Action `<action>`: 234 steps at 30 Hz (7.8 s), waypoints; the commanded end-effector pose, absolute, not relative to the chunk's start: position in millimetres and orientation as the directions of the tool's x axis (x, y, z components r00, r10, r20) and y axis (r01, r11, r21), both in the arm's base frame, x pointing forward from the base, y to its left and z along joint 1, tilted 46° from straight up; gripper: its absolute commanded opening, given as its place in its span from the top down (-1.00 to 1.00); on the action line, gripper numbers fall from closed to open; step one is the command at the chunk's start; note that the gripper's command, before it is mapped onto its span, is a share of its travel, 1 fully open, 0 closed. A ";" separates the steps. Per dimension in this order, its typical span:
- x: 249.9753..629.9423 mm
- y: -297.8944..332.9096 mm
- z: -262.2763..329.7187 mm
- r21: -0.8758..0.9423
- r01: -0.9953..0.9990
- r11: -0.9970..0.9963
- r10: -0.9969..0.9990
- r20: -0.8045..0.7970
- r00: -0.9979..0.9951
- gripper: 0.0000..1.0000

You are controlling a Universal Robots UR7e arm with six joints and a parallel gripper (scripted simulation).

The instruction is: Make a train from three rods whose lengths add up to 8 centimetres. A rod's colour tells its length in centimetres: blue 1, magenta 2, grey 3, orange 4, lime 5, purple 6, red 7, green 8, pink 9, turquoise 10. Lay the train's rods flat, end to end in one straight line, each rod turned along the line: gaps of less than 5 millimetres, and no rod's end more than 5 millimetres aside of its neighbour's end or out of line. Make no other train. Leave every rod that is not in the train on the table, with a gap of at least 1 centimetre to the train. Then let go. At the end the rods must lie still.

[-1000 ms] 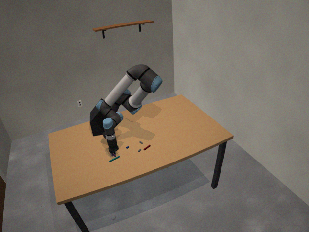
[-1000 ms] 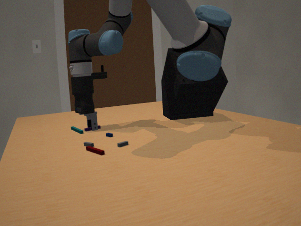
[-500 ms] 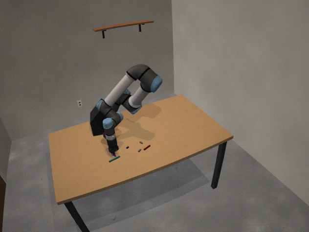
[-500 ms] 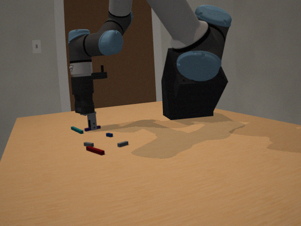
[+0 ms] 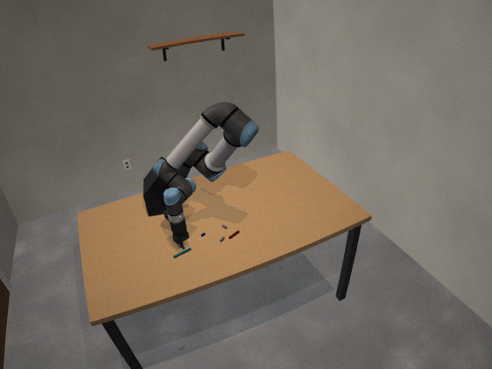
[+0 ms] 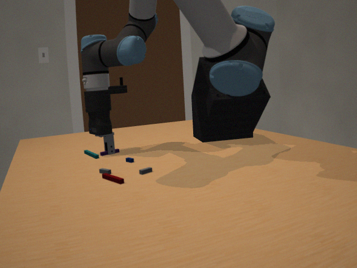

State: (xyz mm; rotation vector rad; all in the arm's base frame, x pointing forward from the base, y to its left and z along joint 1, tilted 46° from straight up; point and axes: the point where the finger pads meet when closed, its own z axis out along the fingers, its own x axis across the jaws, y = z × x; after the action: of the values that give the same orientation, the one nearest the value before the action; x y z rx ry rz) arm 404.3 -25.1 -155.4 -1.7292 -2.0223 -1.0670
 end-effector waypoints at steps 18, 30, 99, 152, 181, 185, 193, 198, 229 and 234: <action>402.8 -30.5 -150.4 0.352 0.936 0.014 0.735 0.631 -0.248 0.52; 387.9 -70.8 -109.3 0.352 0.936 0.014 0.735 0.631 -0.248 0.52; 372.3 -44.6 -38.6 -0.349 0.706 -0.616 0.401 0.633 0.662 0.52; 379.5 -13.6 -34.7 -0.586 0.357 -0.728 0.100 0.424 0.900 0.52; 397.0 33.4 -82.0 -0.586 0.357 -0.728 0.100 0.424 0.900 0.52; 397.0 33.4 -82.0 -0.586 0.357 -0.728 0.100 0.424 0.900 0.52; 397.0 33.4 -82.0 -0.586 0.357 -0.728 0.100 0.424 0.900 0.52; 397.0 33.4 -82.0 -0.586 0.357 -0.728 0.100 0.424 0.900 0.52; 399.2 39.4 -88.1 -0.586 0.357 -0.728 0.100 0.424 0.900 0.52; 399.9 41.3 -90.0 -0.586 0.357 -0.728 0.100 0.424 0.900 0.52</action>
State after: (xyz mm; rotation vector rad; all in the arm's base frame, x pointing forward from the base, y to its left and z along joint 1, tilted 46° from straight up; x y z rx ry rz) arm 399.0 40.1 -88.5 -2.3625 -0.3251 -0.4787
